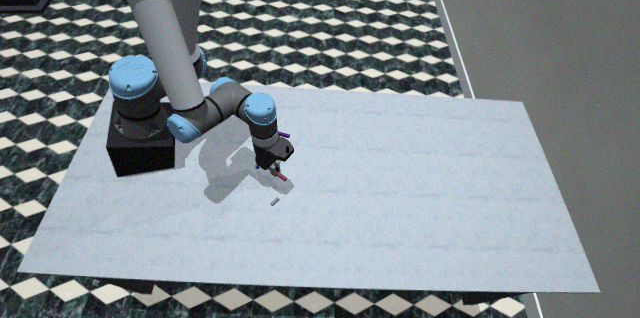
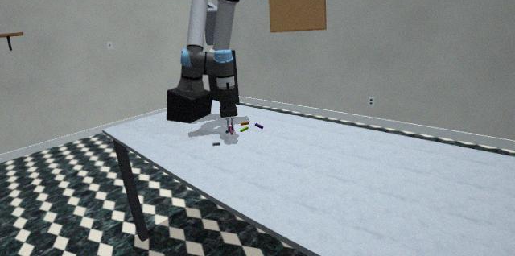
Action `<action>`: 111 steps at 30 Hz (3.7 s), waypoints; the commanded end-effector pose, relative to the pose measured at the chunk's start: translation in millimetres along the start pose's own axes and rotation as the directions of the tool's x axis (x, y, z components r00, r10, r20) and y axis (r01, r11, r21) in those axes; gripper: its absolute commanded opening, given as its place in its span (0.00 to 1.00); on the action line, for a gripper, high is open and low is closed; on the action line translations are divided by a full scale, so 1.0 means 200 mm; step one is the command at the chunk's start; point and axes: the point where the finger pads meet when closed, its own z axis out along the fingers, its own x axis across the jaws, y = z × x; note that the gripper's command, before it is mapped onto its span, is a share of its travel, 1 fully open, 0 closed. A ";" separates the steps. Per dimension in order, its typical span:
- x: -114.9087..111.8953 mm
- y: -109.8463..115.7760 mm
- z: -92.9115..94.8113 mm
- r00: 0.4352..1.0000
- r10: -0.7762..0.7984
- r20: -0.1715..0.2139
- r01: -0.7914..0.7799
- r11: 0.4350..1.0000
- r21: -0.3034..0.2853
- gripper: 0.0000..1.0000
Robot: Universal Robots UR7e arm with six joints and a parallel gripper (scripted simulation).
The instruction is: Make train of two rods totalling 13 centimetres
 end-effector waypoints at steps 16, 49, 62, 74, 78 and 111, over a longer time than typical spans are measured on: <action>0.00 0.00 -0.27 1.000 0.000 0.000 0.000 1.000 0.000 0.24; -0.01 0.01 -0.34 1.000 0.022 0.000 -0.022 1.000 0.000 0.24; -0.09 0.05 -0.33 0.987 0.159 -0.004 -0.159 0.987 -0.003 0.24; -0.21 0.14 -0.32 0.927 0.374 -0.010 -0.374 0.927 -0.004 0.24; -0.26 0.19 -0.32 0.880 0.474 -0.012 -0.474 0.880 -0.003 0.24; -0.66 0.67 -0.34 0.260 0.965 -0.004 -0.965 0.260 0.004 0.24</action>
